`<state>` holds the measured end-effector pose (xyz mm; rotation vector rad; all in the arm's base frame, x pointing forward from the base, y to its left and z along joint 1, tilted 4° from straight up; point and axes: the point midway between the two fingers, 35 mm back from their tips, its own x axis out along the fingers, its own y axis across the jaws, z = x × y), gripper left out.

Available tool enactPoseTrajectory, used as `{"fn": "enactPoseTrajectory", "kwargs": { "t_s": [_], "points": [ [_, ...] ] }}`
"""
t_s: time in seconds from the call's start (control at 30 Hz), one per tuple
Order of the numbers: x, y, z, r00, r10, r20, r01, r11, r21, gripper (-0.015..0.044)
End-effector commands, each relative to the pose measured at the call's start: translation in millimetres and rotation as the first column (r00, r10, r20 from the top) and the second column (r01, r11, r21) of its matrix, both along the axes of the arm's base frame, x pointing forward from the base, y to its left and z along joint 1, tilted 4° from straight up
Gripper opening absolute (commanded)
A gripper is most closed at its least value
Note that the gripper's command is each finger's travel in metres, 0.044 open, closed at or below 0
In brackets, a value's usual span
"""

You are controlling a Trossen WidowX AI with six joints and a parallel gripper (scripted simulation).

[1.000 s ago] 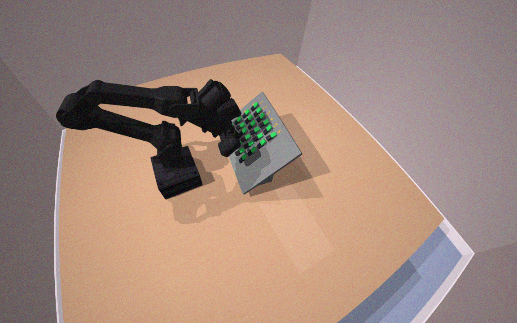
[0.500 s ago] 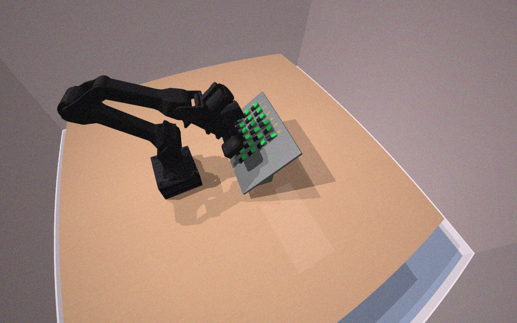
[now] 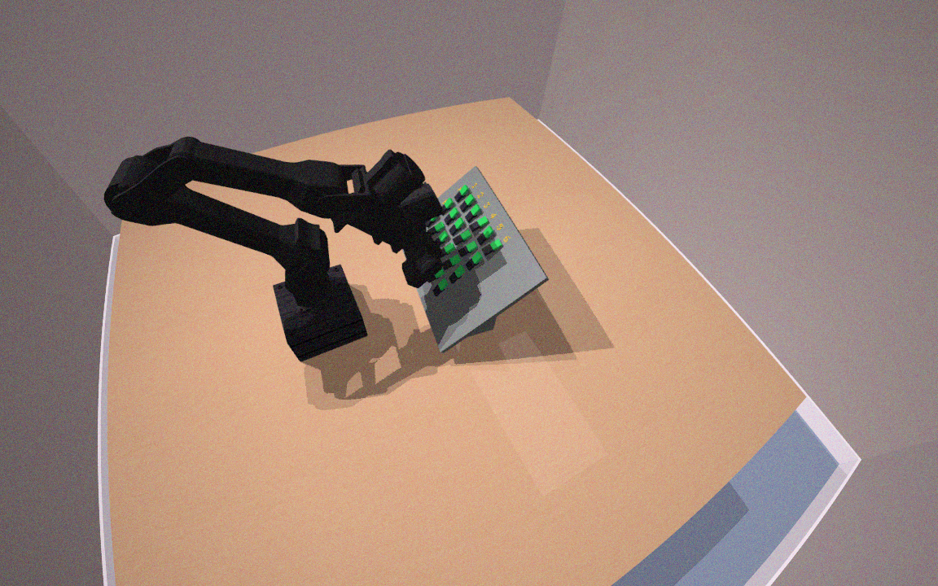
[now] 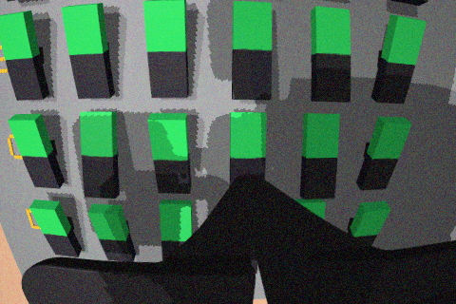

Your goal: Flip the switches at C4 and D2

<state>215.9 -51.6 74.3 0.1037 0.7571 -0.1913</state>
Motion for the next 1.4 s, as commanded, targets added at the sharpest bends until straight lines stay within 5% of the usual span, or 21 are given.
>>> {"fn": "enactPoseTrajectory", "kwargs": {
  "t_s": [0.0,1.37],
  "points": [
    [0.3,-0.4,-0.3,1.0,-0.004,0.001,0.004,1.0,0.0,0.0],
    [4.2,-1.1,-4.2,1.0,-0.004,0.002,0.004,1.0,0.0,0.0]
  ]
}}
